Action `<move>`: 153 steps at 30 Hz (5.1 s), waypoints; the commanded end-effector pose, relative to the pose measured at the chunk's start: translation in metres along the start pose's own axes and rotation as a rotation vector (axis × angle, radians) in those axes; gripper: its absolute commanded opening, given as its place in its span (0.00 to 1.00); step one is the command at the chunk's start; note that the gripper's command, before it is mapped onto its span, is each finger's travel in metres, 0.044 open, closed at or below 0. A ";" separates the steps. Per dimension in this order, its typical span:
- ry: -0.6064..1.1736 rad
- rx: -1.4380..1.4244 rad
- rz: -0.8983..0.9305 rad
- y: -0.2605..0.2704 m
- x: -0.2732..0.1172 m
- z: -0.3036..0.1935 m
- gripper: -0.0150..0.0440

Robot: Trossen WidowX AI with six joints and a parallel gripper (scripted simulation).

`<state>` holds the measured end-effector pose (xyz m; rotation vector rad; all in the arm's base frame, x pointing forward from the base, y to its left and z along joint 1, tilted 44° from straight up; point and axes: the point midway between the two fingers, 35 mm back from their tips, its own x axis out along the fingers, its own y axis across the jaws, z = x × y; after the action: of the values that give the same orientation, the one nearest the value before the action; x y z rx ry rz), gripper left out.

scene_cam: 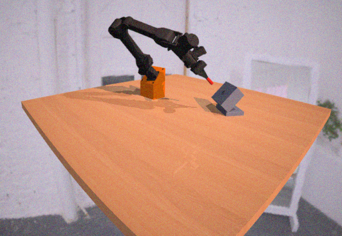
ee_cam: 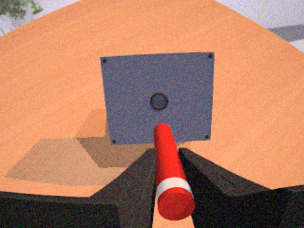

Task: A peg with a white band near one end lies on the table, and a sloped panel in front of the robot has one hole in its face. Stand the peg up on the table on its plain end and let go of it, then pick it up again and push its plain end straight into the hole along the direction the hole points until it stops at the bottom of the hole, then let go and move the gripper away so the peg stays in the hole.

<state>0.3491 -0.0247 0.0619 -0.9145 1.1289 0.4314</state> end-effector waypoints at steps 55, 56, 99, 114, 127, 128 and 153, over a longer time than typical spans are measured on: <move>-0.034 -0.016 -0.004 -0.001 0.061 0.008 0.25; -0.034 -0.016 -0.004 -0.001 0.061 0.008 0.25; -0.034 -0.016 -0.005 -0.002 0.080 0.010 0.25; -0.034 -0.016 -0.005 -0.002 0.091 0.010 0.25; -0.034 -0.016 -0.005 -0.002 0.096 0.011 0.25; -0.034 -0.016 -0.005 -0.002 0.096 0.011 0.25; -0.031 -0.013 -0.004 -0.002 0.093 0.010 0.97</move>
<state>0.3940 -0.0307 -0.0221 -0.9175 1.0967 0.4483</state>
